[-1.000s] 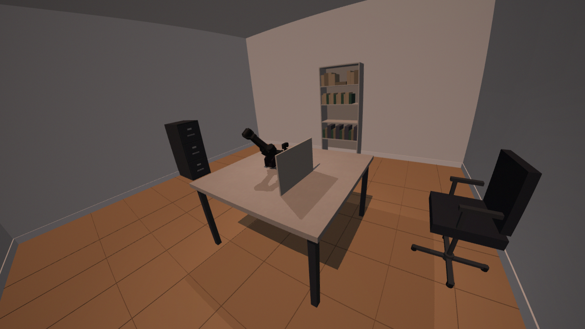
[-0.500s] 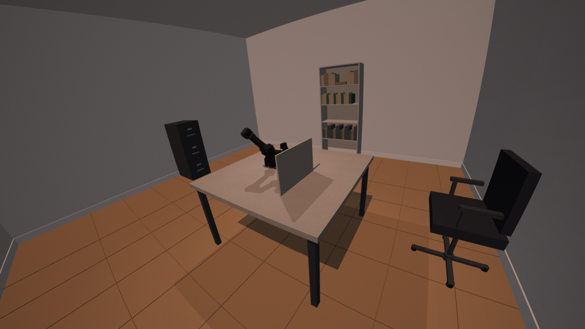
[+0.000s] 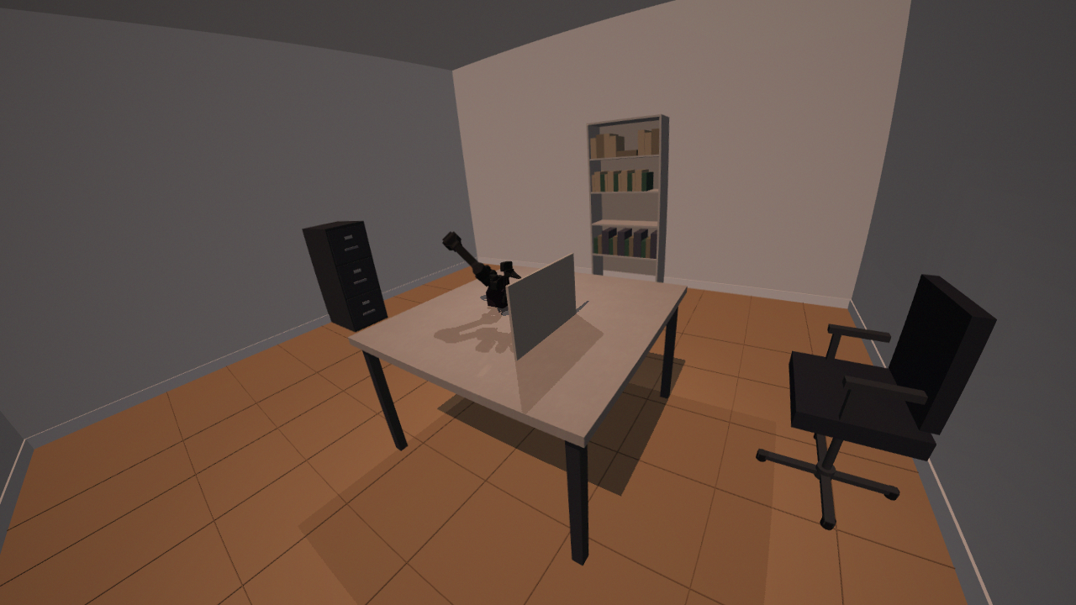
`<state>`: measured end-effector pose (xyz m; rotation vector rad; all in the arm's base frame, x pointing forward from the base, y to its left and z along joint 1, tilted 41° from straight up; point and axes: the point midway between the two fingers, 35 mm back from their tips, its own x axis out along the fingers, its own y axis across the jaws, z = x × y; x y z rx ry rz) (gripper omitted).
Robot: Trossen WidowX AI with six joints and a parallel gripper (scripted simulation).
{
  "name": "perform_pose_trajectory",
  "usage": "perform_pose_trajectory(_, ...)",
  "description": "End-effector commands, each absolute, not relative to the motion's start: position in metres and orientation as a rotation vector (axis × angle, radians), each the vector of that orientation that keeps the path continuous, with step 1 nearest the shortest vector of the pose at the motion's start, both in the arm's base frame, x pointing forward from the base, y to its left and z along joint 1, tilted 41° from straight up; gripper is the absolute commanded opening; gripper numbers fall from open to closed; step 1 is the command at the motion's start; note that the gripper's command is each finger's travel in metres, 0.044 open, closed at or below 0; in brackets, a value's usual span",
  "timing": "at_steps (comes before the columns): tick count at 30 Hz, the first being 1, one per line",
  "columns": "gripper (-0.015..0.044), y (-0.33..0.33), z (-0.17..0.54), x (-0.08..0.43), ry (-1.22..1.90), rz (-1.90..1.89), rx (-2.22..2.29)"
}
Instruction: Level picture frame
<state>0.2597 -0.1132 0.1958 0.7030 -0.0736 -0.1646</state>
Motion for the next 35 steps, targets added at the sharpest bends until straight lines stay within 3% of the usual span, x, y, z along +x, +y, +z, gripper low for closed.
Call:
perform_pose_trajectory(1, 0.0260, -0.112, 0.207, 0.243, -0.085, -0.153, 0.665)
perform_pose_trajectory(15, 0.0260, -0.071, 0.215, 0.173, -0.062, -0.110, 0.532)
perform_pose_trajectory(35, 0.0260, -0.068, 0.213, 0.171, -0.073, -0.089, 0.486)
